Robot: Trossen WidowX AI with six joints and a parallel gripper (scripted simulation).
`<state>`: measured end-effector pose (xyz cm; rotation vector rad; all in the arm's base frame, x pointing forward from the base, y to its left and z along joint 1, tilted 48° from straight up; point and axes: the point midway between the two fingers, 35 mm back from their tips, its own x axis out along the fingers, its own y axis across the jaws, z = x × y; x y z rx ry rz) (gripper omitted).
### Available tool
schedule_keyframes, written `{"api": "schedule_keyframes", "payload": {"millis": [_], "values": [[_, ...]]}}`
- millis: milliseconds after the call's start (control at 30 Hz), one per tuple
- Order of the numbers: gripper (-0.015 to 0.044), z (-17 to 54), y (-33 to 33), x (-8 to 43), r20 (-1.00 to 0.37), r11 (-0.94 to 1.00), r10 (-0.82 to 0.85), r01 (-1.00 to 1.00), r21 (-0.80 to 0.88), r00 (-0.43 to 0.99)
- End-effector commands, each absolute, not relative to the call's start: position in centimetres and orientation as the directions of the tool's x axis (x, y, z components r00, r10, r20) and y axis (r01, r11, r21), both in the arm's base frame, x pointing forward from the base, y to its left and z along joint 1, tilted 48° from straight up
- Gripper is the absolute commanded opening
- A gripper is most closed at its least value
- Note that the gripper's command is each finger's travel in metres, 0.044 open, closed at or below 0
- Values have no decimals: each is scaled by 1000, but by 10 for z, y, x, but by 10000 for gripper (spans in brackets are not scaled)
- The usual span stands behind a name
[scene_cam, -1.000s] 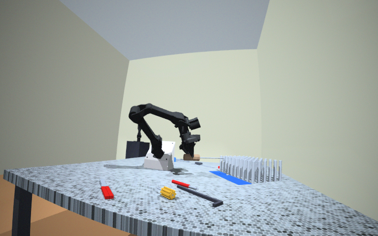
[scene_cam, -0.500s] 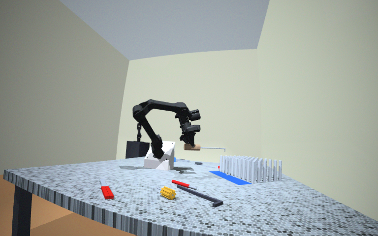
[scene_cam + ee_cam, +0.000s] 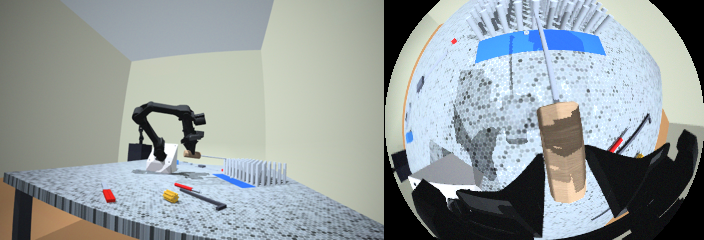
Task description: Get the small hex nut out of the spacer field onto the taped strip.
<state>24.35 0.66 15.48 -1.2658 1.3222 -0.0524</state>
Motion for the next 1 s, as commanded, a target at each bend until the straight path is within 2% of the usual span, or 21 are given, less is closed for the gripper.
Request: {"api": "schedule_keyframes", "payload": {"millis": [0, 500, 967], "values": [[0, 162, -4, 245, -716, 463, -625, -592, -660, 310], [0, 181, -46, 241, -817, 559, -537, -637, -531, 211], [0, 203, -83, 230, -874, 593, -448, -670, -447, 186]]}}
